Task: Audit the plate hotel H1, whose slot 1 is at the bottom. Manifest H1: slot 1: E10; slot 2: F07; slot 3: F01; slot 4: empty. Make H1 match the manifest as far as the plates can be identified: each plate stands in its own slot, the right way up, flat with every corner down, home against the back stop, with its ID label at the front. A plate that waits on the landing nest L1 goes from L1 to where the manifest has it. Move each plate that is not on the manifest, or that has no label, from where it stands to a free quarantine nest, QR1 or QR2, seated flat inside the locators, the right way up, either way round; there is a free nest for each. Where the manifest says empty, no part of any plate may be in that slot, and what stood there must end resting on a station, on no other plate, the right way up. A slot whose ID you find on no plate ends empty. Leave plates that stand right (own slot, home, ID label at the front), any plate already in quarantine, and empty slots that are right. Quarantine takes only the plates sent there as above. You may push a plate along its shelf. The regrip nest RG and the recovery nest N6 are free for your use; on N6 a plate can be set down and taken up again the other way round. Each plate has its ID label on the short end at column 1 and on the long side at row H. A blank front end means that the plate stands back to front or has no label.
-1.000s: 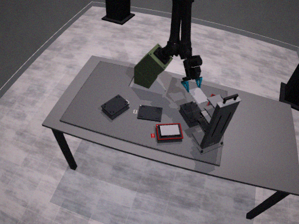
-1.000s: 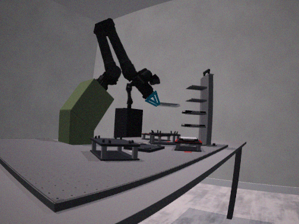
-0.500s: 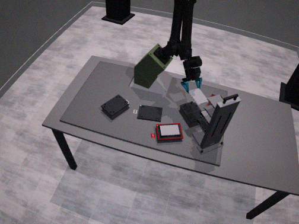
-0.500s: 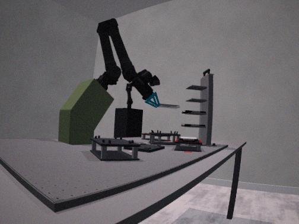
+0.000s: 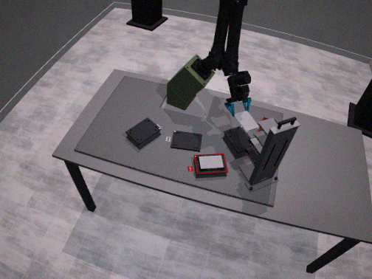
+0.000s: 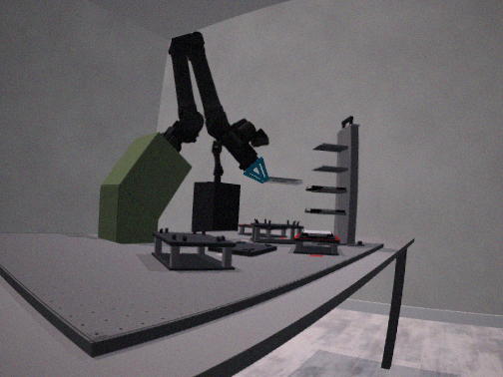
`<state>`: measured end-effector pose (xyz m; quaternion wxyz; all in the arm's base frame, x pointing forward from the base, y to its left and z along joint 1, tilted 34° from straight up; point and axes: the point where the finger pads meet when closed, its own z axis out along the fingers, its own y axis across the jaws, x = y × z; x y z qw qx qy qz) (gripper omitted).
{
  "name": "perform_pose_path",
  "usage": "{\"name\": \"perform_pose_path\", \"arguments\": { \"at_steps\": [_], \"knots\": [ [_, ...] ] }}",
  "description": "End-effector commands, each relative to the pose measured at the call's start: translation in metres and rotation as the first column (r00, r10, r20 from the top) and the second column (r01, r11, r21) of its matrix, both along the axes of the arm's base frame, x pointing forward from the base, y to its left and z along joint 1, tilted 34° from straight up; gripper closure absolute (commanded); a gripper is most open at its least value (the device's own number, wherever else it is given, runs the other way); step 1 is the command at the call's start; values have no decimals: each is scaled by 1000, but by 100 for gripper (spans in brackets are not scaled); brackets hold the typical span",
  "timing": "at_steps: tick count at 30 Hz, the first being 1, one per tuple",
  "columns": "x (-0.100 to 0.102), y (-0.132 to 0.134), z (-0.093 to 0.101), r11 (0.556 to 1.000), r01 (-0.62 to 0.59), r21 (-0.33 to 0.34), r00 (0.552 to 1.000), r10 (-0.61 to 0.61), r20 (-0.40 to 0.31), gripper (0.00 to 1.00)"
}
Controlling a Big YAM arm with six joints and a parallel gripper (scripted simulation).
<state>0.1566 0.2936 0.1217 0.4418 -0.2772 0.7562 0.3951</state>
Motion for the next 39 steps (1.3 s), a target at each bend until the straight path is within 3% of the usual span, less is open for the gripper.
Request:
{"name": "perform_pose_path", "arguments": {
  "at_steps": [1,39],
  "knots": [
    [0,3,5,999,4,31,1000,-4,2,14],
    [0,13,-9,999,4,32,1000,-4,1,14]
  ]
}}
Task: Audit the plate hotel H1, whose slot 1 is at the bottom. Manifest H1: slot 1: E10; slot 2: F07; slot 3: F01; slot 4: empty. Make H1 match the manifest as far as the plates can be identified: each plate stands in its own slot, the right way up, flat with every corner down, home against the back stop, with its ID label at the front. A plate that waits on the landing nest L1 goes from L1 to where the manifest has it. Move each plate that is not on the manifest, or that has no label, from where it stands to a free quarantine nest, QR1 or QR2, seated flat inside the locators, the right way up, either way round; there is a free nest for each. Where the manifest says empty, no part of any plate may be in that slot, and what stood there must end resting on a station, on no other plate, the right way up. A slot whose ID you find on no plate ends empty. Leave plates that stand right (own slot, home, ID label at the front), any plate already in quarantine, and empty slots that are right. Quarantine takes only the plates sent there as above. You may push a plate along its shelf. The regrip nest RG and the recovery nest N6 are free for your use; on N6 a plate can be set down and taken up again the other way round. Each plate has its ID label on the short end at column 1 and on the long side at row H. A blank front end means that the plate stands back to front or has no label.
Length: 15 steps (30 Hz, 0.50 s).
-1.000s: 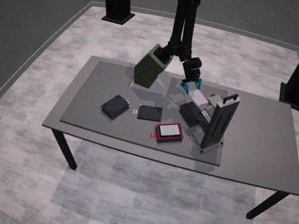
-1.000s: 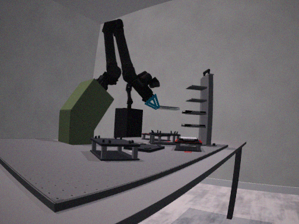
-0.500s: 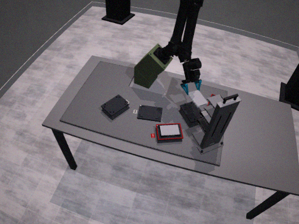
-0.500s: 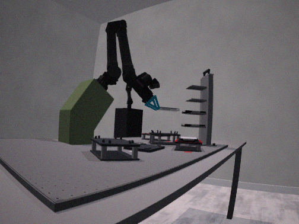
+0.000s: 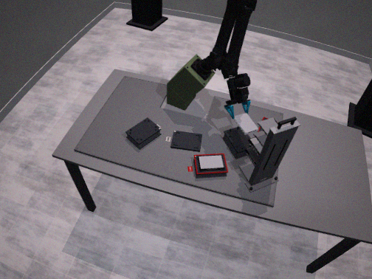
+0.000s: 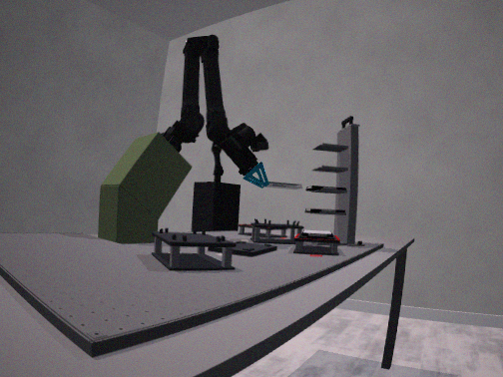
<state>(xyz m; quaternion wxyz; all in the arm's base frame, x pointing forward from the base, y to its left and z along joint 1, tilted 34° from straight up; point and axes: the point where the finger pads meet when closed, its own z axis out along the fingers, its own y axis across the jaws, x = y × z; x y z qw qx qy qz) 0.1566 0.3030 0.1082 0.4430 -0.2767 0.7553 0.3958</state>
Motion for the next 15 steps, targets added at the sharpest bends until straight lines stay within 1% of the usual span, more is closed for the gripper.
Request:
{"name": "perform_pose_path", "arguments": {
  "at_steps": [1,15],
  "knots": [
    [-1,4,4,1000,1,29,1000,-1,-1,14],
    [-1,6,-1,1000,2,28,1000,-2,-1,14]
  ]
}}
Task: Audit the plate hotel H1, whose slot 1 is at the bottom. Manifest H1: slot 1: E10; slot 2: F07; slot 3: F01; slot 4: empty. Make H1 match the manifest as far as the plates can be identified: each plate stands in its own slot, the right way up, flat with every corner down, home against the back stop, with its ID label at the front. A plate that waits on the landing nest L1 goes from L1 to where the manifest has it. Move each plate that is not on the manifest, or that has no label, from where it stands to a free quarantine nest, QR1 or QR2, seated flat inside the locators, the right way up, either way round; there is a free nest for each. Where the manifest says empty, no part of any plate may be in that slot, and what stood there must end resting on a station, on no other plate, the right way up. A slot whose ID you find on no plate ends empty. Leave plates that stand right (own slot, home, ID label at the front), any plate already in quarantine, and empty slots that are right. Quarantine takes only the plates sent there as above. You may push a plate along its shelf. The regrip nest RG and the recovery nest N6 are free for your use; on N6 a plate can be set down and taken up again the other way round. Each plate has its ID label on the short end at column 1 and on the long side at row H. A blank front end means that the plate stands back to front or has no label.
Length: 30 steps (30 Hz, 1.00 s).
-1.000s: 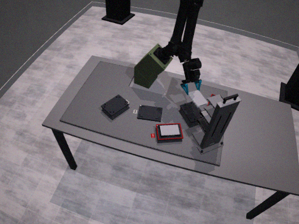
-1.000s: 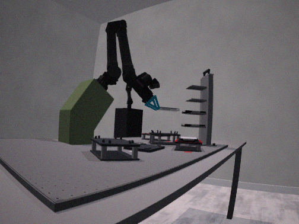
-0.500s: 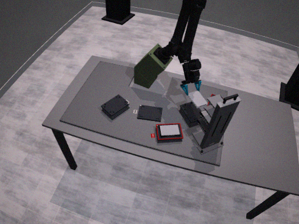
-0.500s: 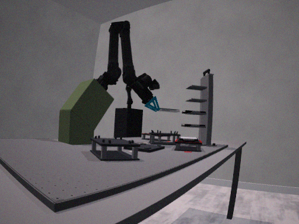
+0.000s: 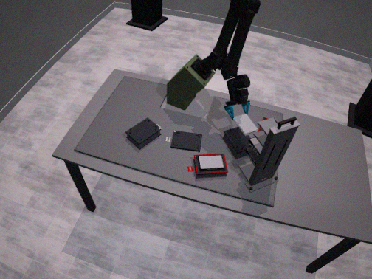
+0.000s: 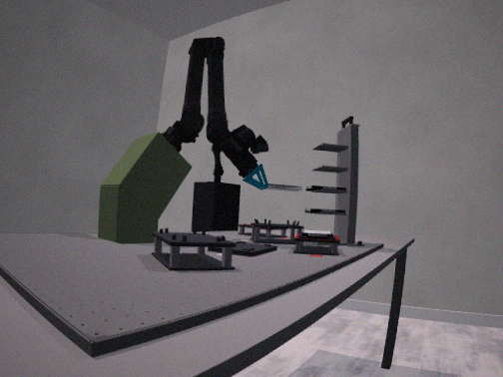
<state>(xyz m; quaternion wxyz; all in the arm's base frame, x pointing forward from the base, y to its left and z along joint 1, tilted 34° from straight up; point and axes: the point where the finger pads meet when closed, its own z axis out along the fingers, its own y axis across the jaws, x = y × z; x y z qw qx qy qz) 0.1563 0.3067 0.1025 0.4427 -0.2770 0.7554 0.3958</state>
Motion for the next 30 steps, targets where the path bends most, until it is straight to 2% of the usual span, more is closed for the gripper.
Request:
{"name": "perform_pose_path", "arguments": {
  "at_steps": [1,30],
  "knots": [
    [0,3,4,1000,5,29,1000,-5,-1,14],
    [1,12,-4,999,3,34,1000,-4,1,14]
  ]
}}
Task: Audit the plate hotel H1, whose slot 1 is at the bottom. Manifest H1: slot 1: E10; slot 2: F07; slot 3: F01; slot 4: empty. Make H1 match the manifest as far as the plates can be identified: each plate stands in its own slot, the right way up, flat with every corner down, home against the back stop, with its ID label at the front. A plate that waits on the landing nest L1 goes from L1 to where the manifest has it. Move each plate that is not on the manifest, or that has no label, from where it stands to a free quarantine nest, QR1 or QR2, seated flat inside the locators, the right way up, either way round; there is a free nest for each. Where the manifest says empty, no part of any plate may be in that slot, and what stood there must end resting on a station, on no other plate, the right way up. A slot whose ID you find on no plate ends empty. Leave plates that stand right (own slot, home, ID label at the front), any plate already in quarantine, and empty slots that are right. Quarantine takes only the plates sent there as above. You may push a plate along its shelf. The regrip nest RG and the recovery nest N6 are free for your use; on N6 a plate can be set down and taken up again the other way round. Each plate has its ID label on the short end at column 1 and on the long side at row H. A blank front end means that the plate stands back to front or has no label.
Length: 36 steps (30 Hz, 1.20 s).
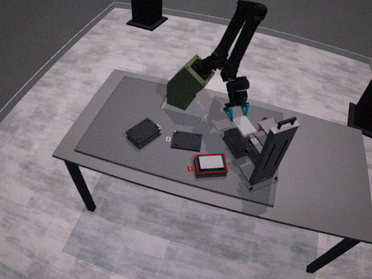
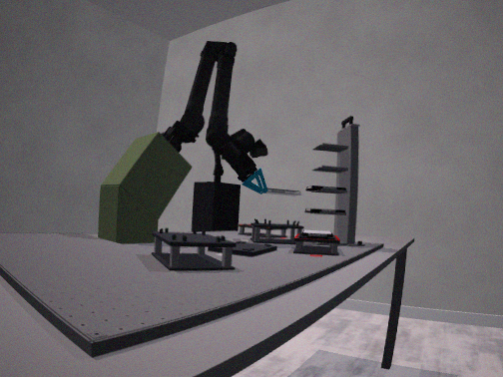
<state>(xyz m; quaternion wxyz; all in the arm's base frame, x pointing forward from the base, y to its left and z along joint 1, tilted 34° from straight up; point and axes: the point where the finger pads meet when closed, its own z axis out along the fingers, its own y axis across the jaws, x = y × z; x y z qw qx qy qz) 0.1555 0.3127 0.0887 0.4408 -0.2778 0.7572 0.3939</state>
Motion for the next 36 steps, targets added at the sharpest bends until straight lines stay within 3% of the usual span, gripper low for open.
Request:
{"name": "perform_pose_path", "arguments": {
  "at_steps": [1,36],
  "knots": [
    [3,6,9,999,7,40,1000,-7,4,14],
    [1,14,-5,999,3,39,1000,-3,3,14]
  ]
}}
